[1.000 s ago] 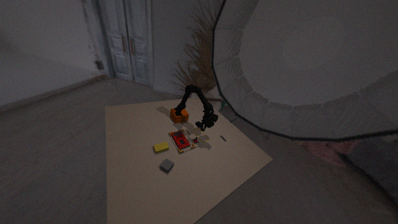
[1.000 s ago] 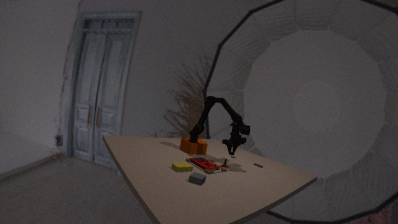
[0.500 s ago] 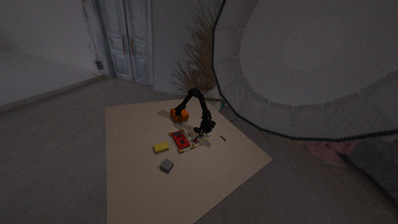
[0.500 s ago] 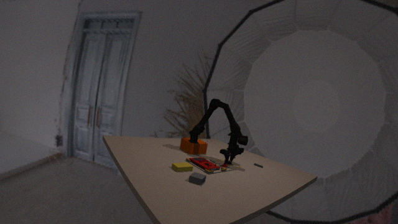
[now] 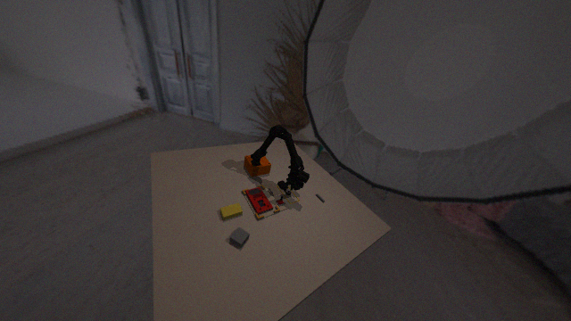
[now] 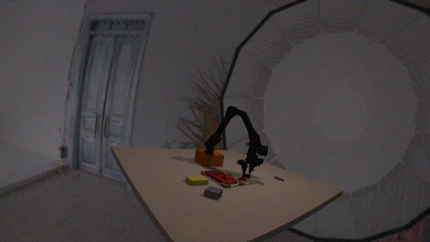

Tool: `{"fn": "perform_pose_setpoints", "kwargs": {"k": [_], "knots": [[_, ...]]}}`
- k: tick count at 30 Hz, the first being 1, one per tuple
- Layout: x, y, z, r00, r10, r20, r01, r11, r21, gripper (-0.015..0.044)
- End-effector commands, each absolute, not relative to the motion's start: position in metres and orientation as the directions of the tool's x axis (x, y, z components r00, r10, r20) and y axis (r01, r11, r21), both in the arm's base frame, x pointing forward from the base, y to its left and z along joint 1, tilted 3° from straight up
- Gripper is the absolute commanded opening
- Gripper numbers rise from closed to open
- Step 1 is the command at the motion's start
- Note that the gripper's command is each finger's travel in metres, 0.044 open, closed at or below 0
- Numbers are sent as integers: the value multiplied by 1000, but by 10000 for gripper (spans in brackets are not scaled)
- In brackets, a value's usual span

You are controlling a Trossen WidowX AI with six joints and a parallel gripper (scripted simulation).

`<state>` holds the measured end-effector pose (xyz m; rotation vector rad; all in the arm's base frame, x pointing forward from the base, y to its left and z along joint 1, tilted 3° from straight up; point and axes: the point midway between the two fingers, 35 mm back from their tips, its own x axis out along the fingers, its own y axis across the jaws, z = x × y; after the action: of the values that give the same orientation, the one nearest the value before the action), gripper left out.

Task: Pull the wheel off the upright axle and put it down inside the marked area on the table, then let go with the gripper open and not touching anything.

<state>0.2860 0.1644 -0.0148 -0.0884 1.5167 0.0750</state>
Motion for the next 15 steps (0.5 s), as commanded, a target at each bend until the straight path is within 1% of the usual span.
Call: {"fn": "perform_pose_setpoints", "kwargs": {"k": [1,3,6,7,11,12,15], "knots": [[288,167,21,76,5,-997,-105,994,-3,300],[287,167,34,77,5,-997,-105,994,-3,300],[286,166,36,78,5,-997,-105,994,-3,300],[286,167,28,79,10,-997,-109,994,1,326],[260,153,48,77,7,-997,-108,994,-1,431],[252,148,53,76,6,-997,-108,994,-2,440],[226,134,67,74,4,-997,-106,994,-4,440]]}}
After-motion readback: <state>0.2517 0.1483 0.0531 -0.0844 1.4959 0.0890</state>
